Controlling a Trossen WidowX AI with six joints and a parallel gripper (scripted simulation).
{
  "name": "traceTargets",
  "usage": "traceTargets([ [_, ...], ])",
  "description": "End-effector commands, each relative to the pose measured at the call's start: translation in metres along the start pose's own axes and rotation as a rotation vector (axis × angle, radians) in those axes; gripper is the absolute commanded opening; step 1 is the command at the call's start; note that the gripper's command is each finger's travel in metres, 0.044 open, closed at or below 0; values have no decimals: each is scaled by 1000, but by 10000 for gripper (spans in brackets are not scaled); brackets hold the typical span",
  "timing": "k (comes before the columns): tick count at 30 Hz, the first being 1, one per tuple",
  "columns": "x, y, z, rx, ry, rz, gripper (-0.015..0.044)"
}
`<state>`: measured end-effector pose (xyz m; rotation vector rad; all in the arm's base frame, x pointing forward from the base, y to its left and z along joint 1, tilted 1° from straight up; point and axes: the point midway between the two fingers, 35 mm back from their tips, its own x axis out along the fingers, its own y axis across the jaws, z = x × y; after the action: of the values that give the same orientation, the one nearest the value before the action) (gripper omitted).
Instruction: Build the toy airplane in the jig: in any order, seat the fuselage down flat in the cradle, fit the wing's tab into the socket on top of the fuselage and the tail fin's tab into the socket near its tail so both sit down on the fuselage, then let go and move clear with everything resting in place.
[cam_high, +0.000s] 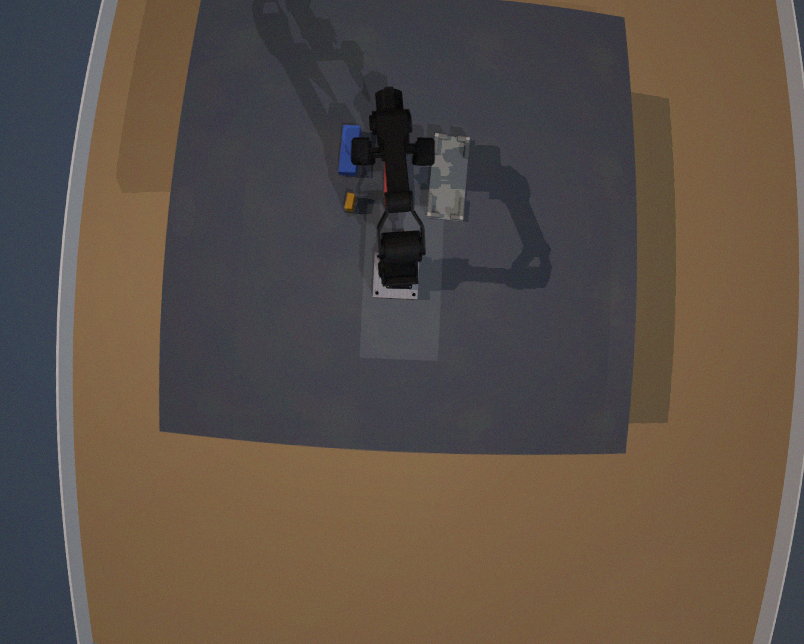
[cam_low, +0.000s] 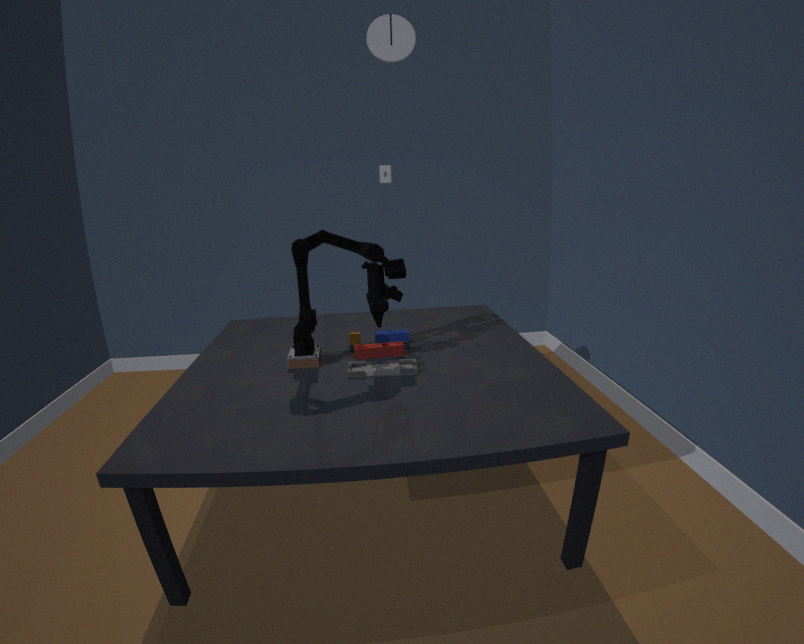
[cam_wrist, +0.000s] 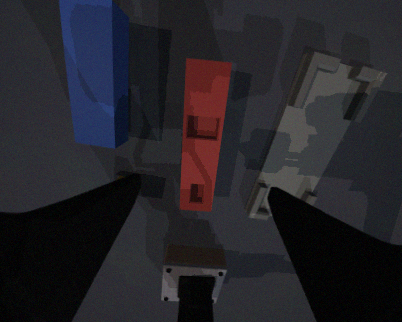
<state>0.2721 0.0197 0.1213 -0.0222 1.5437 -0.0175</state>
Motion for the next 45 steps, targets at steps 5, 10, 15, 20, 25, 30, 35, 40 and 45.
traceTargets([
  [5, 50, 3, -2, -20, 3, 6, 440],
  [10, 52, 3, -2, -20, 3, 6, 440],
  [15, 67, 3, -2, -20, 3, 6, 440],
  [20, 68, 3, -2, -20, 3, 6, 440],
  [25, 76, 4, -1, -20, 3, 6, 440],
  [30, 84, 4, -1, -20, 3, 6, 440],
  [35, 92, 4, -1, -20, 3, 6, 440],
  [40, 100, 4, -1, -20, 3, 6, 440],
  [45, 108, 4, -2, -20, 3, 6, 440],
])
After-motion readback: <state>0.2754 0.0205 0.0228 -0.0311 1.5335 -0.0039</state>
